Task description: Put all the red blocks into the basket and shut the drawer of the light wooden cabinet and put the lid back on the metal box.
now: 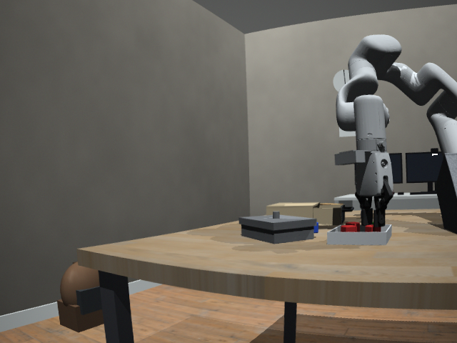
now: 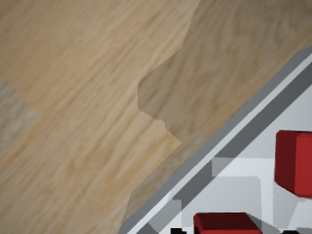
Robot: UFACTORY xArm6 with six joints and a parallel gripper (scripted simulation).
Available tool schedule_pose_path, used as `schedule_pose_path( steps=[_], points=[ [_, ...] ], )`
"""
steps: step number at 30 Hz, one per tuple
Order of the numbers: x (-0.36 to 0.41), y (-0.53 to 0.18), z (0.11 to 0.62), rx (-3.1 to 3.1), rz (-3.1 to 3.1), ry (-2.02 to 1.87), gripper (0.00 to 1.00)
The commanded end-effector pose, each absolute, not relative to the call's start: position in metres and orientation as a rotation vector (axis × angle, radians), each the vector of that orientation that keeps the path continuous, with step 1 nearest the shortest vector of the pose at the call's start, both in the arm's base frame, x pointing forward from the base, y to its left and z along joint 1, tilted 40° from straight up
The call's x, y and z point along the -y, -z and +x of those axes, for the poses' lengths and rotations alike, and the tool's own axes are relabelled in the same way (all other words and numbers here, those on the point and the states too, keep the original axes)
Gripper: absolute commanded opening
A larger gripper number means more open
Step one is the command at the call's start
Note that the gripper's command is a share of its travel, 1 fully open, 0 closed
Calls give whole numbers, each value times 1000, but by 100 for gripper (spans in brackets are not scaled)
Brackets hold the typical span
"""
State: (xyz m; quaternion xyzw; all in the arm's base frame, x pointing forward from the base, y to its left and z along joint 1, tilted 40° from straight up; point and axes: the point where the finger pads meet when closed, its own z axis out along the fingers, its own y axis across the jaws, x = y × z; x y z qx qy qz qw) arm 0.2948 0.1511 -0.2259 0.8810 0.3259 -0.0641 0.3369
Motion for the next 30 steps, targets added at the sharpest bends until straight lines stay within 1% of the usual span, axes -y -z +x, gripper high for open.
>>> schedule_pose_path(
  steps=[1, 30],
  points=[
    [-161, 215, 294, -850, 2298, 163, 48],
    [-227, 135, 283, -850, 2298, 163, 48]
  ],
)
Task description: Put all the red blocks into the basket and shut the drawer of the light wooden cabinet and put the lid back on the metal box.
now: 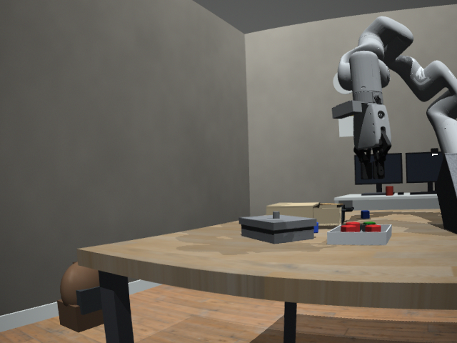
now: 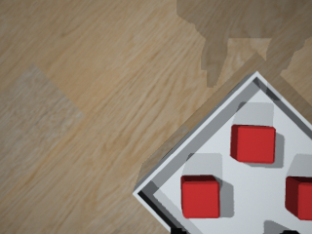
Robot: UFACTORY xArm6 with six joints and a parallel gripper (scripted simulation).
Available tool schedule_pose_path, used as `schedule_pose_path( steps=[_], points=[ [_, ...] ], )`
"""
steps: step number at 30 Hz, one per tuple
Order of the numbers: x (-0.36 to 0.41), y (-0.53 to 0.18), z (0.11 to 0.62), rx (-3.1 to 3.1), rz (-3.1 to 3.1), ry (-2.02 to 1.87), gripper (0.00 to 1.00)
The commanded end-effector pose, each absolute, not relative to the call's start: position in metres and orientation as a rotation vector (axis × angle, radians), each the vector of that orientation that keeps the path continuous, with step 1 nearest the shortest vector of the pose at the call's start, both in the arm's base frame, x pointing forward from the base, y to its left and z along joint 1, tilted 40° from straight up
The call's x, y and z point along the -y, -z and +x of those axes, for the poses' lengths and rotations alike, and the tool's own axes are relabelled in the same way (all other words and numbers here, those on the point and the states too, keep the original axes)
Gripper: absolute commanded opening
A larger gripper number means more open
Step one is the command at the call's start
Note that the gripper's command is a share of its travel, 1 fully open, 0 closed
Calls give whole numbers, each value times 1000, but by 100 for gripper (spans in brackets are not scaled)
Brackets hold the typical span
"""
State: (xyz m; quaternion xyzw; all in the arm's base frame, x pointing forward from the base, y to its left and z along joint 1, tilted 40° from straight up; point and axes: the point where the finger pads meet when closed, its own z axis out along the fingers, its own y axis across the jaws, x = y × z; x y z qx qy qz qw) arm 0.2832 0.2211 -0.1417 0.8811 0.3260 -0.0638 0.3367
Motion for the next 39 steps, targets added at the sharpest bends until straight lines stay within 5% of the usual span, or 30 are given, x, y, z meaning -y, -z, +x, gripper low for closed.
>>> schedule_pose_path(
  steps=[1, 24, 39],
  points=[
    [-229, 133, 283, -850, 2298, 163, 48],
    [-217, 100, 302, -969, 2269, 206, 48],
    [-67, -33, 359, -1731, 1842, 492, 48]
  ],
)
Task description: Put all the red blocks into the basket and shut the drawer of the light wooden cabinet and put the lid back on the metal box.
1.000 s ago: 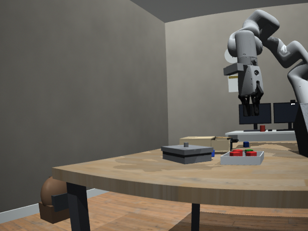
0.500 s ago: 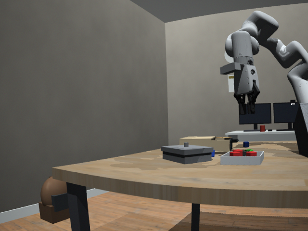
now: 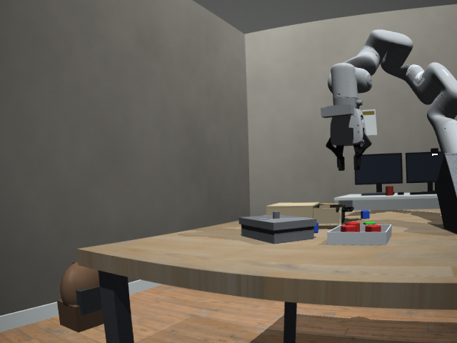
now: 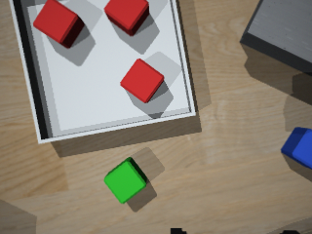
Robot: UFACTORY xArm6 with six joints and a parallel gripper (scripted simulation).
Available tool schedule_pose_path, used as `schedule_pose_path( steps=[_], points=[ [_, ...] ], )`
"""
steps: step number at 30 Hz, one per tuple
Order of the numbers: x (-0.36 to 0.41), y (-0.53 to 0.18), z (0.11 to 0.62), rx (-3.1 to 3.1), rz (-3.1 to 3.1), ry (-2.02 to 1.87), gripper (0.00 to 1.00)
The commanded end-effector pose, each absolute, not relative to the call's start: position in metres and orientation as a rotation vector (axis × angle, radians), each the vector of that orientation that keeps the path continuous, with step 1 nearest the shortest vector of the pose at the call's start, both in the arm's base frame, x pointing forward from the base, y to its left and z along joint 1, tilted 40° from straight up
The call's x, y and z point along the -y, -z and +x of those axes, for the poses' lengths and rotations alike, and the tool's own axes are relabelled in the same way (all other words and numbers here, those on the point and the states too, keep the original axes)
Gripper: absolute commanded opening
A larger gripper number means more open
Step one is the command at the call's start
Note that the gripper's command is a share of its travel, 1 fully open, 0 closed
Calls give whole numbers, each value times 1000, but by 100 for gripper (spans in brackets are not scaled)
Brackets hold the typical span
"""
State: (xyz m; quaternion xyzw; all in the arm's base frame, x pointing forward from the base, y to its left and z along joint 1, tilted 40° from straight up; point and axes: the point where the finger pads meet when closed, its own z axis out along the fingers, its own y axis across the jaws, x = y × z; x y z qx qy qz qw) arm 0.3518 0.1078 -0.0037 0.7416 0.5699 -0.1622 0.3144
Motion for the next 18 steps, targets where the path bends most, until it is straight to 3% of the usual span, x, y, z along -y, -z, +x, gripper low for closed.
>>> schedule_pose_path(
  steps=[1, 8, 18],
  points=[
    [-67, -33, 359, -1731, 1842, 492, 48],
    [10, -86, 358, -1838, 1737, 551, 48],
    [12, -88, 358, -1843, 1731, 554, 48]
  ],
)
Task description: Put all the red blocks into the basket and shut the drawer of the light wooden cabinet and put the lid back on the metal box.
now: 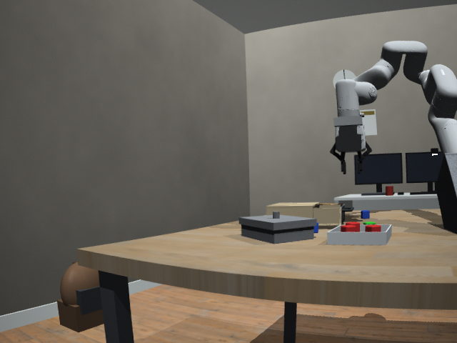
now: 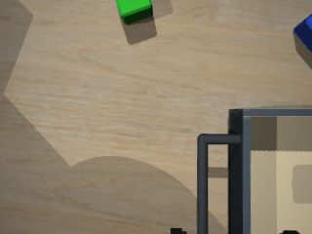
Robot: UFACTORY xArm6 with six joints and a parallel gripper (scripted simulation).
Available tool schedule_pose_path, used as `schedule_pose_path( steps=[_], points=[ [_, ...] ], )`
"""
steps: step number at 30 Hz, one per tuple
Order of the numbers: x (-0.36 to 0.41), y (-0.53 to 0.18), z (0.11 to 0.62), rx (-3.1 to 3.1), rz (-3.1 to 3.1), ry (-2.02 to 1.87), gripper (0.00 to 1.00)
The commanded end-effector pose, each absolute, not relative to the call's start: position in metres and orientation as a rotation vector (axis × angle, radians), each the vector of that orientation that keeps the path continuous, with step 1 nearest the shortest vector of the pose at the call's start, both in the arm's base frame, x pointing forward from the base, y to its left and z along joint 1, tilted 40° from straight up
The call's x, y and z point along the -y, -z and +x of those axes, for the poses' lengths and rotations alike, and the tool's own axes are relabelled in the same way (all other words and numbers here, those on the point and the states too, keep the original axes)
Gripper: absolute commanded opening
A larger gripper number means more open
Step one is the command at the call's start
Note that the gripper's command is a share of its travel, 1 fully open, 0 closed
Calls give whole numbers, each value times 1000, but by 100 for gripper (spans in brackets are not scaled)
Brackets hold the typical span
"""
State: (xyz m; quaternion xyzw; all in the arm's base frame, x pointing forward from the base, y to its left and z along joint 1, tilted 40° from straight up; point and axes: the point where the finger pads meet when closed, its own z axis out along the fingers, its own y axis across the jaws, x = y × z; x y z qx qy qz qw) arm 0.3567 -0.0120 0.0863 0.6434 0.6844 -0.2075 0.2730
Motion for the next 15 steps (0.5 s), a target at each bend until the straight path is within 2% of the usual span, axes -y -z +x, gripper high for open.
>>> schedule_pose_path(
  steps=[1, 2, 15],
  points=[
    [12, -88, 358, -1843, 1731, 554, 48],
    [12, -88, 358, -1843, 1731, 554, 24],
    [12, -88, 358, -1843, 1731, 554, 24]
  ],
)
